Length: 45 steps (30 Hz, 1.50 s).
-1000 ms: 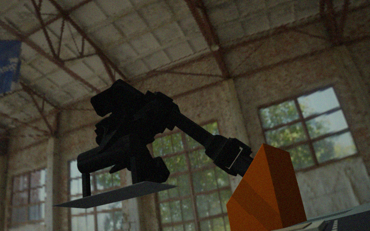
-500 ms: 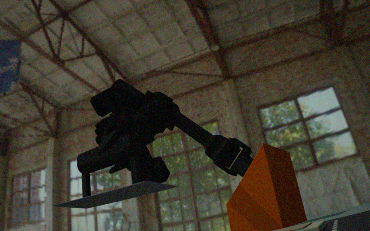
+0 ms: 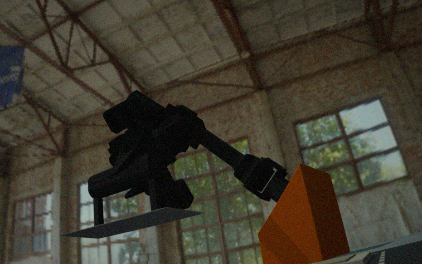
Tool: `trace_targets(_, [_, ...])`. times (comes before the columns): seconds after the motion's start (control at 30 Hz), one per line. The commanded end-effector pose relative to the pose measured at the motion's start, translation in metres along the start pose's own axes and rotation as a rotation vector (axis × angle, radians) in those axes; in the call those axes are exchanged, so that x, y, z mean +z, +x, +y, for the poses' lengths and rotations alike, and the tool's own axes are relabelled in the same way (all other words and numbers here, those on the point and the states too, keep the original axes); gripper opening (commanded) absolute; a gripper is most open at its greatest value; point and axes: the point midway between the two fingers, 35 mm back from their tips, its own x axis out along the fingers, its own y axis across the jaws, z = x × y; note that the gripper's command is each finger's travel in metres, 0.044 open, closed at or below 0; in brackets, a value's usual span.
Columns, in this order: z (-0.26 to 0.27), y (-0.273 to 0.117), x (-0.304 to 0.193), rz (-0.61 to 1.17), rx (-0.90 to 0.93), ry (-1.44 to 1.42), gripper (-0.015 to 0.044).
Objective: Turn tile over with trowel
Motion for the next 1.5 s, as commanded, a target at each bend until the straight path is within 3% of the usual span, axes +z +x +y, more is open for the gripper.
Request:
trace_targets(0.0, [0.000,0.000,0.000,0.000,0.001,0.000,0.0000])
trace_targets(0.73, [-0.043,-0.002,0.052,0.146,-0.044,-0.149,0.0000])
trace_targets(1.47, [-0.096,-0.037,0.105,0.300,0.008,-0.267,0.0000])
